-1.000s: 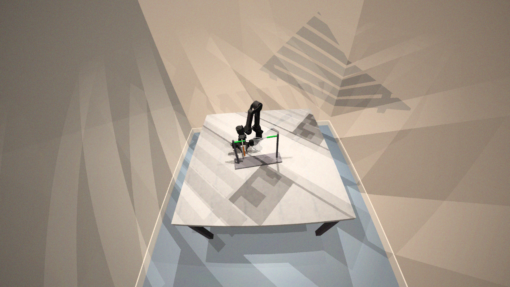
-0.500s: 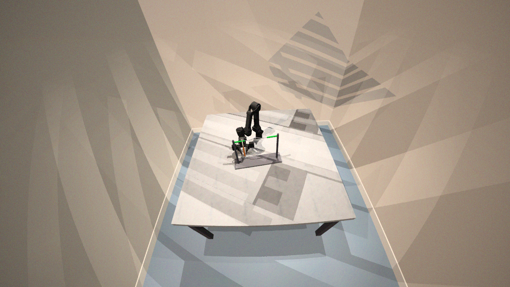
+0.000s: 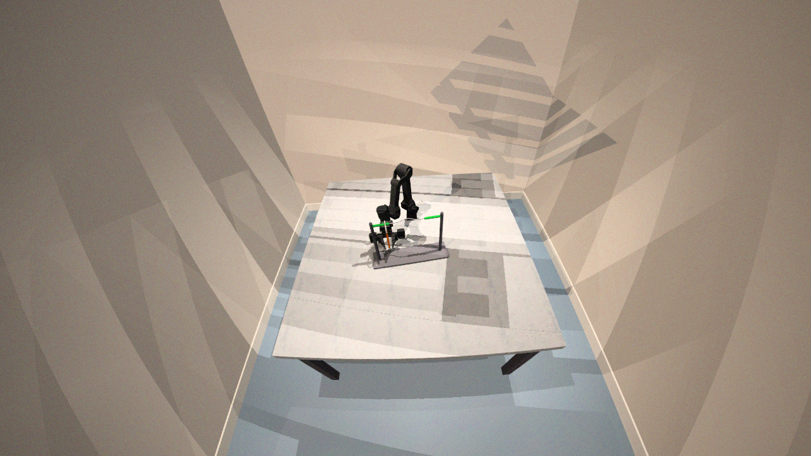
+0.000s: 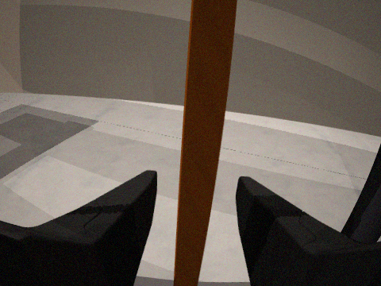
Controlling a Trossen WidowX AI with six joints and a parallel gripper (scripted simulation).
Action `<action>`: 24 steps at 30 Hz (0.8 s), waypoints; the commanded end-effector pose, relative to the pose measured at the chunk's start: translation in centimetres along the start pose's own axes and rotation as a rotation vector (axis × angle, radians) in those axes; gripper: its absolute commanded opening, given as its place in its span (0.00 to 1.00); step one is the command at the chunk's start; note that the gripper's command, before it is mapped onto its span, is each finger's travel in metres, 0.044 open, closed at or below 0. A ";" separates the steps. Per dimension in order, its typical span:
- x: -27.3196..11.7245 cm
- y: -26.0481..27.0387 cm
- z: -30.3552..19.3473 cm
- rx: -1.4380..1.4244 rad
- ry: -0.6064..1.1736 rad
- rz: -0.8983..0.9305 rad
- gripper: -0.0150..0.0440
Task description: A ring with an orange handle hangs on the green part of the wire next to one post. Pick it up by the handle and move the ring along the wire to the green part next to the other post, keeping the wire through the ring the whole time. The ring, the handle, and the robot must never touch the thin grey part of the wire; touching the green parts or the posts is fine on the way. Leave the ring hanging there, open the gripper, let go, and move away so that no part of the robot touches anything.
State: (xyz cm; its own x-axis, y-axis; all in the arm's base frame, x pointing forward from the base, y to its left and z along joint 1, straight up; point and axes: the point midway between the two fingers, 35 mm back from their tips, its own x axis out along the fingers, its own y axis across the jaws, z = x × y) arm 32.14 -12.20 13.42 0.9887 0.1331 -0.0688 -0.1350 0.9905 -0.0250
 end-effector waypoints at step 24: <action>1.1 0.1 -0.2 0.008 0.001 -0.002 0.53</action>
State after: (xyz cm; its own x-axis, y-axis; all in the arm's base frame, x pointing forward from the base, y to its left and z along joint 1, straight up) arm 33.22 -11.90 13.19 0.9885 0.1348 -0.0686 -0.1365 0.9904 -0.0211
